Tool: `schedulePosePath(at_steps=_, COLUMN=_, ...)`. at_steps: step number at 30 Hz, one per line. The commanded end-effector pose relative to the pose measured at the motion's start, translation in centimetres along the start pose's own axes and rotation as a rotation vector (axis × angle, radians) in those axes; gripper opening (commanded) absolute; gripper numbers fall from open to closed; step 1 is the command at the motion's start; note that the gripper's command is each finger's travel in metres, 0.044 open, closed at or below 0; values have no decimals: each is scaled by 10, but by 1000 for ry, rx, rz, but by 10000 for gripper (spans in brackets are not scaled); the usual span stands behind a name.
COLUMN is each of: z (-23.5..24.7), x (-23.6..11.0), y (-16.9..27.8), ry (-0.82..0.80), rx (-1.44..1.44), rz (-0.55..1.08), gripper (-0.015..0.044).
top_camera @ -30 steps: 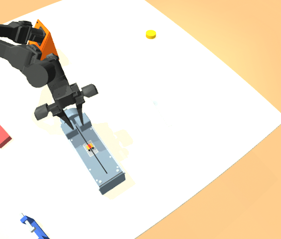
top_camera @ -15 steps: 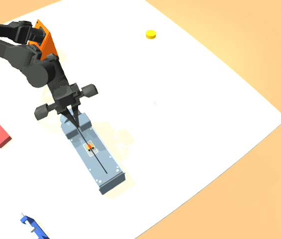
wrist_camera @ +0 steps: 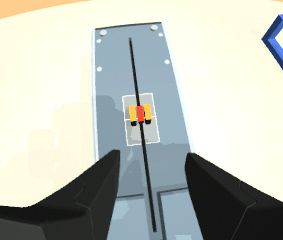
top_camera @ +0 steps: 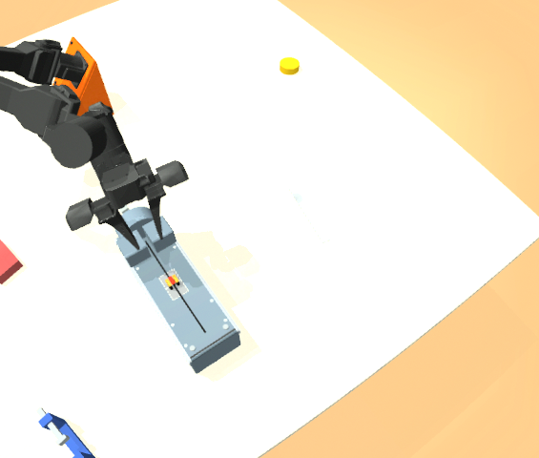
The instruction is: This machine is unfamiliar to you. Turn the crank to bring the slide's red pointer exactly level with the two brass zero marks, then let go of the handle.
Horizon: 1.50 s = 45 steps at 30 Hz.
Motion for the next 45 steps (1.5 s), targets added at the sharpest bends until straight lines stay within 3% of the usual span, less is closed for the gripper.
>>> schedulePosePath(at_steps=1, z=0, x=0, y=0, ry=1, rx=0, rz=0, gripper=263)
schedulePosePath(at_steps=7, z=0, x=0, y=0, ry=1, rx=0, rz=0, gripper=420)
schedulePosePath(at_steps=9, z=0, x=0, y=0, ry=1, rx=0, rz=0, gripper=440)
schedulePosePath(at_steps=26, z=0, x=0, y=0, ry=1, rx=0, rz=0, gripper=0)
schedulePosePath(at_steps=44, z=0, x=0, y=0, ry=0, rx=0, rz=0, gripper=0)
schedulePosePath(at_steps=45, z=0, x=0, y=0, ry=0, rx=0, rz=0, gripper=26)
Point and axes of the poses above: the point midway between the two fingers, 35 mm back from their tips, its own x axis out along the fingers, its own z axis across the jaws, y = z × x, the point moved 8 cm from there along -x, back along the fingers, and after that the axes turned 2 degrees about -x, right-handed, at the moved point
